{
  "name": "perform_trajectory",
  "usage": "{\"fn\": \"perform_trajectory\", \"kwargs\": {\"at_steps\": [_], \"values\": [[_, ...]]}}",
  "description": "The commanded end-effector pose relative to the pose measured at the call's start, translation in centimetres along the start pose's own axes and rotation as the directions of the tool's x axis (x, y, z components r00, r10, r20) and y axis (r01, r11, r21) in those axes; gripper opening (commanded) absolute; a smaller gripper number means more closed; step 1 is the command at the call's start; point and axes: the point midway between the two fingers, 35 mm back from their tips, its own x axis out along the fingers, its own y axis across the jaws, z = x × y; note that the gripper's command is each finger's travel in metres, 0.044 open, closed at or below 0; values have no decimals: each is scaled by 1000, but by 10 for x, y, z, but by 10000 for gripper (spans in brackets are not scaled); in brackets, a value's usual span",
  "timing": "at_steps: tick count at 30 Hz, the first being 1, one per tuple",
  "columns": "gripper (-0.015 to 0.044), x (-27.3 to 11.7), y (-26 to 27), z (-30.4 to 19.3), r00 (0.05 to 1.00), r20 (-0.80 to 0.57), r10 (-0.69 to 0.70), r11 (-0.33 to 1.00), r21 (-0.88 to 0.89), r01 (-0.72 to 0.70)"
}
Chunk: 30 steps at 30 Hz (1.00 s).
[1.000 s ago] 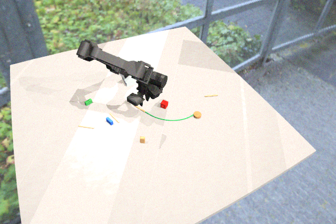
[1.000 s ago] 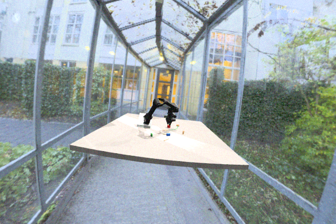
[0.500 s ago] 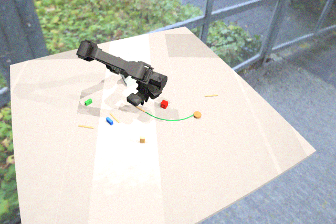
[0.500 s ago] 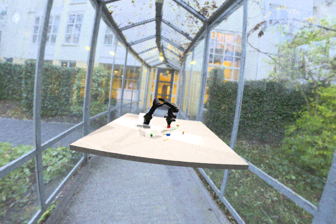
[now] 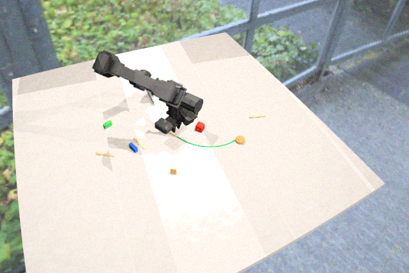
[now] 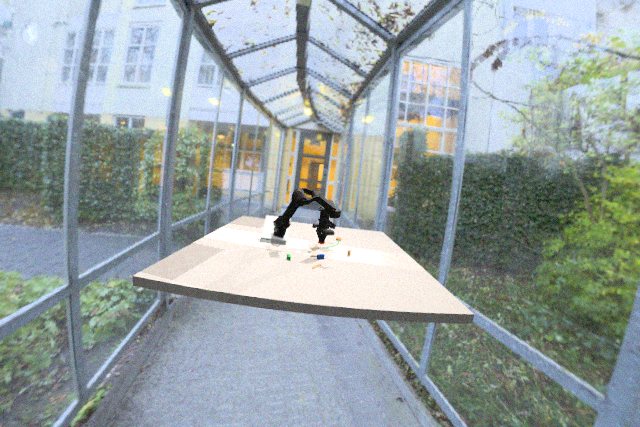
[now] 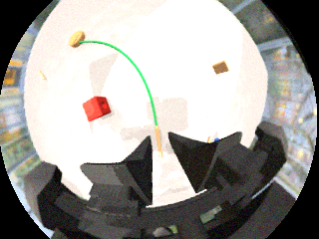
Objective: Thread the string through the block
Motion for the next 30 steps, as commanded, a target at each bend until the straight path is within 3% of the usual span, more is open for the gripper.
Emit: {"fn": "perform_trajectory", "kwargs": {"at_steps": [1,23,27,30], "values": [[121,7,0,0,1000,-1,-4,1000,-5,4],[121,37,0,-3,1000,-3,-7,1000,-4,7],[16,35,-1,-2,1000,-4,-3,1000,1,3],[0,35,-1,-2,1000,-4,-3,1000,1,3]]}}
